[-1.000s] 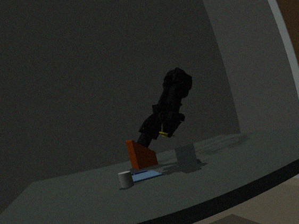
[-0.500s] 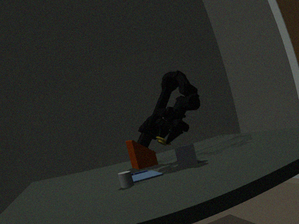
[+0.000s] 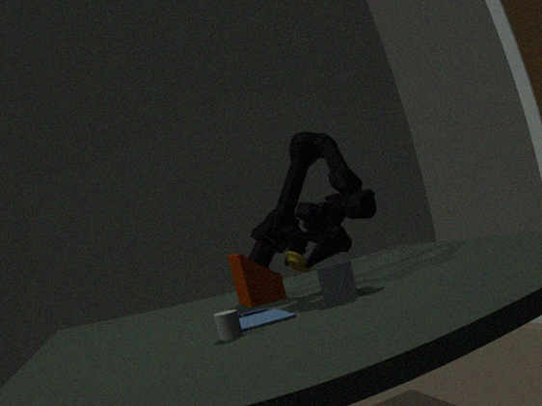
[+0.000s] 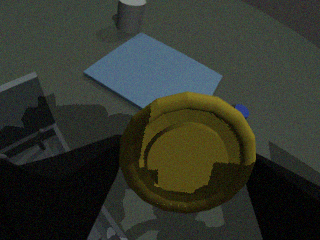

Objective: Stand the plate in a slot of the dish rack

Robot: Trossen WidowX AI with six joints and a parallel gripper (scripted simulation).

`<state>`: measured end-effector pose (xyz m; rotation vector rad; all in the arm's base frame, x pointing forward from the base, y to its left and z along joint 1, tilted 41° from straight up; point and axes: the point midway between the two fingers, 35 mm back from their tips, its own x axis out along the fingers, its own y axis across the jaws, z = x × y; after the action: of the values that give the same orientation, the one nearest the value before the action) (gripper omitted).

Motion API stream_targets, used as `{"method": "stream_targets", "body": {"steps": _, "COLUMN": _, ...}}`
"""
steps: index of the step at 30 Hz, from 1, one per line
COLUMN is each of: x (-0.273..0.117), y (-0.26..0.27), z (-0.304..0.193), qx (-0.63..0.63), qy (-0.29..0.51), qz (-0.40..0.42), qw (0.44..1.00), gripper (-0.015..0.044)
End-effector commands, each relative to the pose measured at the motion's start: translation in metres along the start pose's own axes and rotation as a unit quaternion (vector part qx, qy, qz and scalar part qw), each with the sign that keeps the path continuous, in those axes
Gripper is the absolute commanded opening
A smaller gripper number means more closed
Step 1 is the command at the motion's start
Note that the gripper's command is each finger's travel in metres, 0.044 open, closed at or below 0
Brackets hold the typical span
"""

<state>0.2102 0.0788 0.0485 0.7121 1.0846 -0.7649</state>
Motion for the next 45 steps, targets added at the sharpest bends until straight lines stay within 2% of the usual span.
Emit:
{"method": "stream_targets", "body": {"steps": 1, "x": 0.001, "y": 0.004, "z": -0.002, "qx": -0.014, "qy": -0.038, "qz": 0.03, "qw": 0.999, "gripper": 0.0}}
{"method": "stream_targets", "body": {"steps": 24, "x": -0.013, "y": 0.023, "z": -0.024, "qx": -0.069, "qy": -0.199, "qz": 0.204, "qw": 0.956, "gripper": 0.0}}
{"method": "stream_targets", "body": {"steps": 45, "x": -0.048, "y": 0.017, "z": -0.045, "qx": -0.053, "qy": -0.289, "qz": 0.375, "qw": 0.879, "gripper": 0.0}}
